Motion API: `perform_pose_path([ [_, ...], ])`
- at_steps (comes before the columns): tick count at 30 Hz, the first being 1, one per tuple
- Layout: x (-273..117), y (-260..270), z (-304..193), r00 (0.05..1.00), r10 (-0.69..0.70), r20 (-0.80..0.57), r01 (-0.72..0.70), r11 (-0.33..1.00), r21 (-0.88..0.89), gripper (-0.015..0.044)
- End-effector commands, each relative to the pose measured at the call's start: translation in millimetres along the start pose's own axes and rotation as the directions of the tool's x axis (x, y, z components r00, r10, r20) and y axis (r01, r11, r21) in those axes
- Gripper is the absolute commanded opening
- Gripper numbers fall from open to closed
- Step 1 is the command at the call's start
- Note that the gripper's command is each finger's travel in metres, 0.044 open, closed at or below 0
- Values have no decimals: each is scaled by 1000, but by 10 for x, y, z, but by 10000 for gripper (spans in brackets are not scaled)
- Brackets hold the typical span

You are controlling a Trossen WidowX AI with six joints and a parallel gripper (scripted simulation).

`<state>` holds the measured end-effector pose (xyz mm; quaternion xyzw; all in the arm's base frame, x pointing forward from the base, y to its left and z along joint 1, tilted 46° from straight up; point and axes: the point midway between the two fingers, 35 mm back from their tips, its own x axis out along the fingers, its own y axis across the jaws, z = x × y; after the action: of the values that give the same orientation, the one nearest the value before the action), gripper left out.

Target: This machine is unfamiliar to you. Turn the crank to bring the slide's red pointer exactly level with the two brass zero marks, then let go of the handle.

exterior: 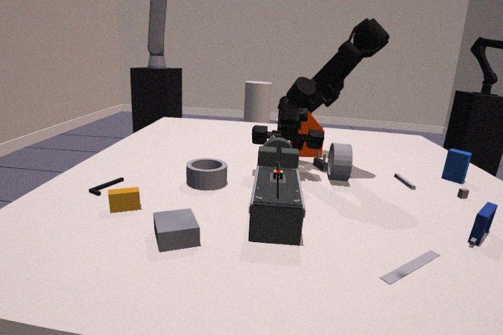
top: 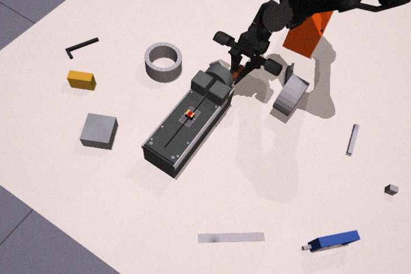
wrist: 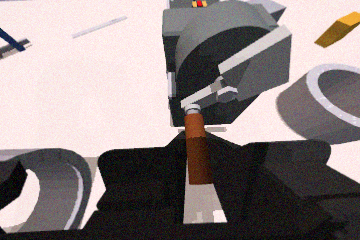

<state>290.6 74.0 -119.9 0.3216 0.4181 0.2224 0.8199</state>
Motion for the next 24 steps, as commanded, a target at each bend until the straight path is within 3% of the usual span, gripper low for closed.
perform_pose_path([
  [1,-41,43,38,1000,8,6,-8,1000,-3,0],
  [24,-139,72,134,1000,8,6,-8,1000,-3,0],
])
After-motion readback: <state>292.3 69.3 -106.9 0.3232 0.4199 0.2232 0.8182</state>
